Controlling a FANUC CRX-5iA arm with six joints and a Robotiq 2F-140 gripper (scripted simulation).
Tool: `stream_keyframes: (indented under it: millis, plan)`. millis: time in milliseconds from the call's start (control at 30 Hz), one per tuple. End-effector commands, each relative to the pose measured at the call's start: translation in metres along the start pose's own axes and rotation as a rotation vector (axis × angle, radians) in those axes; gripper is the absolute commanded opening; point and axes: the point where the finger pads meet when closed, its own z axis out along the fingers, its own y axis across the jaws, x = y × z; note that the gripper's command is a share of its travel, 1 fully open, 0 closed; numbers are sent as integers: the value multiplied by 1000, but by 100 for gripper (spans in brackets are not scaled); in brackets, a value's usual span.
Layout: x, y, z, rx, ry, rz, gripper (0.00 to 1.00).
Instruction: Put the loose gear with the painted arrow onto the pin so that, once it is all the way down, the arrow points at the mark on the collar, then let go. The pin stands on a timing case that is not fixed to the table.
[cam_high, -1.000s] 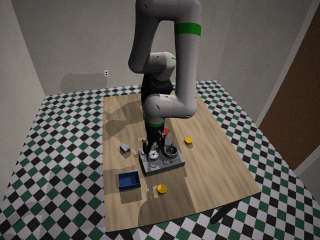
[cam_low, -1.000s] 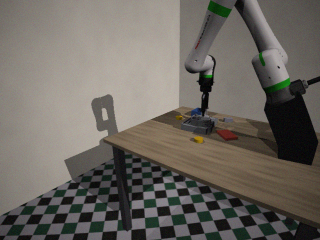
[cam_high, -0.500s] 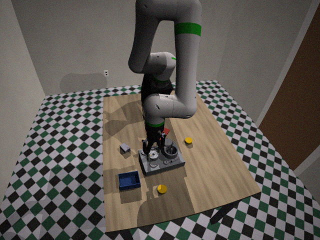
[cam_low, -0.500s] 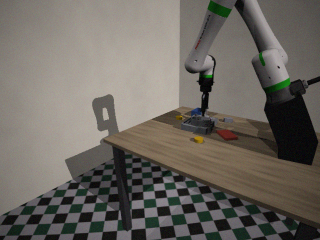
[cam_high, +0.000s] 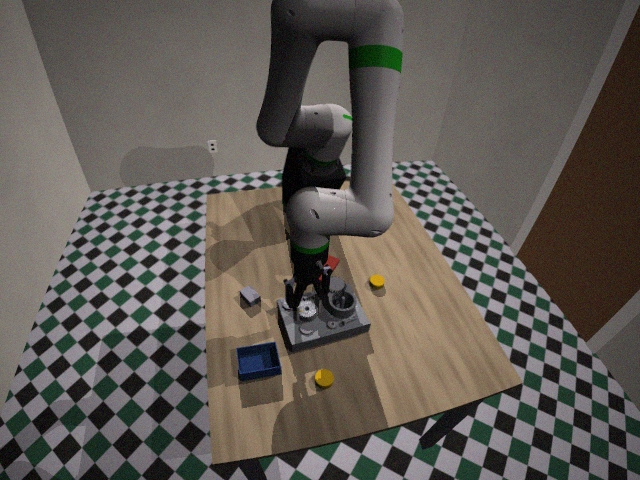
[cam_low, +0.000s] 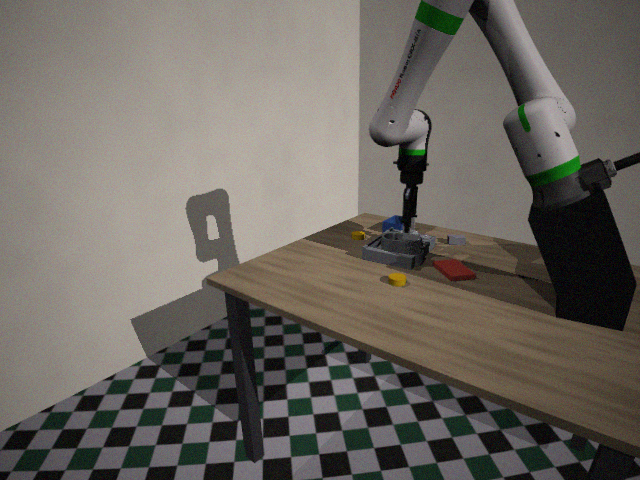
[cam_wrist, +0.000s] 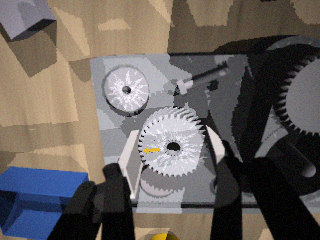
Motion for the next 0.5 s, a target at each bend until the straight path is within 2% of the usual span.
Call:
stream_keyframes:
  millis: [0, 467]
  plan:
    - [0, 0, -2, 1, -1, 0, 0]
    - [0, 0, -17, 1, -1, 0, 0]
